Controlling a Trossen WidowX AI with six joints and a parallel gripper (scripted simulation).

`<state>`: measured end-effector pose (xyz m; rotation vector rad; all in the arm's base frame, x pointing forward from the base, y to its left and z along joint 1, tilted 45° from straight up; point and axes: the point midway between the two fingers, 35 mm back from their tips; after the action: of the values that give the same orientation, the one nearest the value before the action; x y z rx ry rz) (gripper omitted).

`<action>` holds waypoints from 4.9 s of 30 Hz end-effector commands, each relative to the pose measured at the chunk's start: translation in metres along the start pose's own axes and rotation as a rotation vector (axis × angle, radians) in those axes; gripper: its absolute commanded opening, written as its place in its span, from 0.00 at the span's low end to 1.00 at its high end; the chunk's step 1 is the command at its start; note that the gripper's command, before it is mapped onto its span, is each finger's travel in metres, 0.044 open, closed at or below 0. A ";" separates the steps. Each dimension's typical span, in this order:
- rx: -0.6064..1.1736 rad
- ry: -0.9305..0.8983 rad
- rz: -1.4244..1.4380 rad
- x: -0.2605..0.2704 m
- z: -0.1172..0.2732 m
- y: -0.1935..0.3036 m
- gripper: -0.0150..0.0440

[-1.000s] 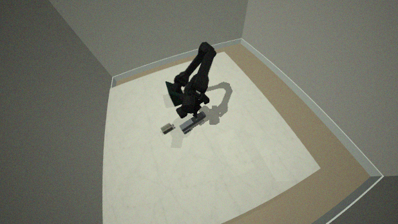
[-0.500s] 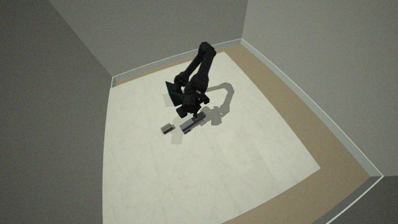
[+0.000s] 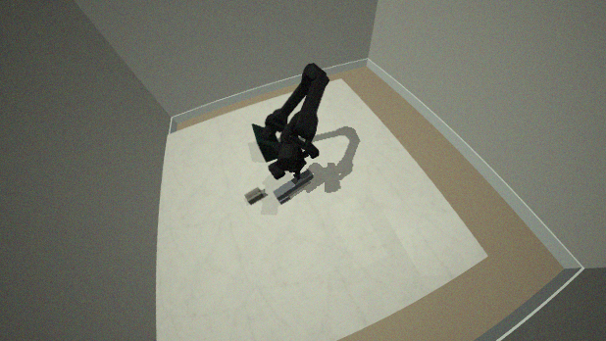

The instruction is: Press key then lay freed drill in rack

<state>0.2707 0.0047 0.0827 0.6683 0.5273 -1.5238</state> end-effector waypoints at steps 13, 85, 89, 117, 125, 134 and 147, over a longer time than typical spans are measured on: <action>-0.067 0.021 -0.003 -0.002 -0.025 -0.009 0.25; -0.016 0.060 2.291 0.082 -0.006 0.028 1.00; -0.011 0.064 2.489 0.088 -0.010 0.029 1.00; -0.049 0.090 3.902 0.135 -0.041 0.037 1.00; 0.008 0.123 4.290 0.143 -0.054 0.036 1.00; 0.180 0.115 4.692 0.150 -0.069 0.030 1.00; 0.187 0.114 4.707 0.151 -0.069 0.030 1.00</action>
<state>0.3065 -0.0577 -0.0631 -0.0508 1.2515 -3.0487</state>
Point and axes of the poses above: the point midway between the two fingers, 35 mm back from their tips, its own z axis back along the fingers, its own x axis across the jaws, y = z × x, and after that the axes turned 13 degrees about -z, right-handed
